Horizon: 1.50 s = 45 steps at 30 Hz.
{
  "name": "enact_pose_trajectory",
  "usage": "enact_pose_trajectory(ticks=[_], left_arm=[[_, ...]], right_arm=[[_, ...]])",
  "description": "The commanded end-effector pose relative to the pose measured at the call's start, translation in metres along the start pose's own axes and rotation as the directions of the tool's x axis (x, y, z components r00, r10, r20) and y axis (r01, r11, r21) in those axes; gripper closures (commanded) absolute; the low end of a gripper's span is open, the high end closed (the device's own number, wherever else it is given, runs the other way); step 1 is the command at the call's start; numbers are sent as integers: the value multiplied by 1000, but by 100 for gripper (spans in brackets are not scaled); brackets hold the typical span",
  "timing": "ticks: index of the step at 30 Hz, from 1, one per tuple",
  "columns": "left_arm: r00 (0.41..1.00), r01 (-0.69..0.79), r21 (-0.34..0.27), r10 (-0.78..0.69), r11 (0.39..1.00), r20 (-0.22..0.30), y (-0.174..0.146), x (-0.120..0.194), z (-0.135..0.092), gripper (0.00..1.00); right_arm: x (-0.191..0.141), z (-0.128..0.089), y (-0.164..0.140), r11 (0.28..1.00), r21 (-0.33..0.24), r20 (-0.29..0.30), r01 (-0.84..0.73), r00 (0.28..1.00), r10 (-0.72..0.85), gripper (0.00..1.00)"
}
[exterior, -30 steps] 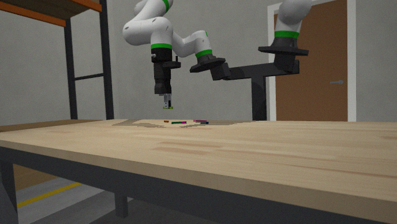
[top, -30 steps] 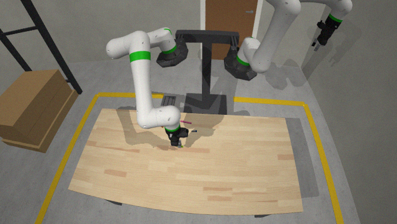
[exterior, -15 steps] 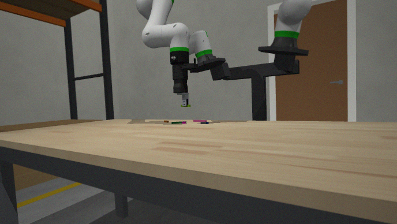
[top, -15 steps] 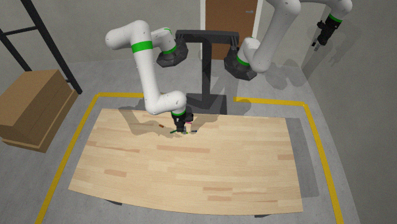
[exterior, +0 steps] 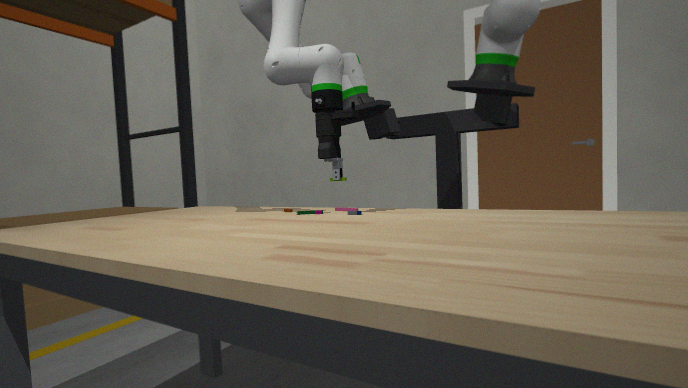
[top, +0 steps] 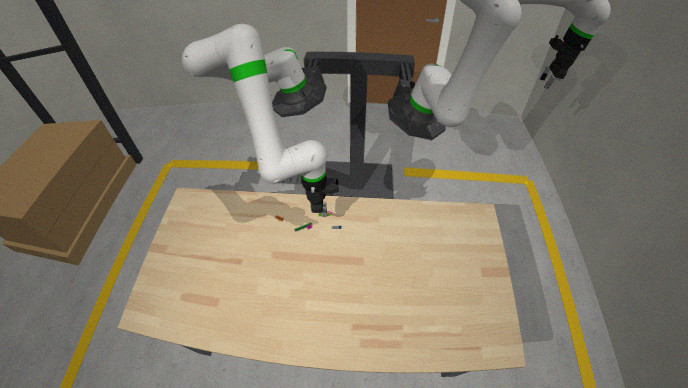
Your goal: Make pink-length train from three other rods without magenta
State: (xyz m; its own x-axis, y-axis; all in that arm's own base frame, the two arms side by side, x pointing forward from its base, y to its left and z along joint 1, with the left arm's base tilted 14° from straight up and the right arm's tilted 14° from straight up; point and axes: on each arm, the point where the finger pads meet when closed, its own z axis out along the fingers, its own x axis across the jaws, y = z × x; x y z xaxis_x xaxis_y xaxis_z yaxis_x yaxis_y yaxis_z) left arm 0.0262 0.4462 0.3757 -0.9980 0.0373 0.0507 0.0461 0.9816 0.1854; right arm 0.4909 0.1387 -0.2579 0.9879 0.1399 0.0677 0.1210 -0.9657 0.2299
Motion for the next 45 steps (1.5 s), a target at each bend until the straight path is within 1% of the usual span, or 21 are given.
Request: enact_pose_trajectory(ticks=[1,9,13,17,22,24,31,35,39,45], left_arm=[[1000,0,-2,0,1000,0,0,0,-1,0],[1000,0,-2,0,1000,0,0,0,-1,0],[1000,0,-2,0,1000,0,0,0,-1,0],[1000,0,-2,0,1000,0,0,0,-1,0],[1000,0,-2,0,1000,0,0,0,-1,0],[1000,0,-2,0,1000,0,0,0,-1,0],[1000,0,-2,0,1000,0,0,0,-1,0],[1000,0,-2,0,1000,0,0,0,-1,0],[1000,0,-2,0,1000,0,0,0,-1,0],[1000,0,-2,0,1000,0,0,0,-1,0]], right_arm=[[0,-1,0,1000,1,-2,0,1000,0,76],[0,0,0,1000,0,-2,0,1000,0,76],[0,4,0,1000,0,-2,0,1000,0,76],[0,14,0,1000,0,-2,0,1000,0,76],[0,34,0,1000,0,-2,0,1000,0,76],[0,34,0,1000,0,-2,0,1000,0,76],[0,65,-1,1000,0,-2,0,1000,0,76],[0,78,-1,1000,0,-2,0,1000,0,76],[0,85,-1,1000,0,-2,0,1000,0,76],[0,87,-1,1000,0,-2,0,1000,0,76]])
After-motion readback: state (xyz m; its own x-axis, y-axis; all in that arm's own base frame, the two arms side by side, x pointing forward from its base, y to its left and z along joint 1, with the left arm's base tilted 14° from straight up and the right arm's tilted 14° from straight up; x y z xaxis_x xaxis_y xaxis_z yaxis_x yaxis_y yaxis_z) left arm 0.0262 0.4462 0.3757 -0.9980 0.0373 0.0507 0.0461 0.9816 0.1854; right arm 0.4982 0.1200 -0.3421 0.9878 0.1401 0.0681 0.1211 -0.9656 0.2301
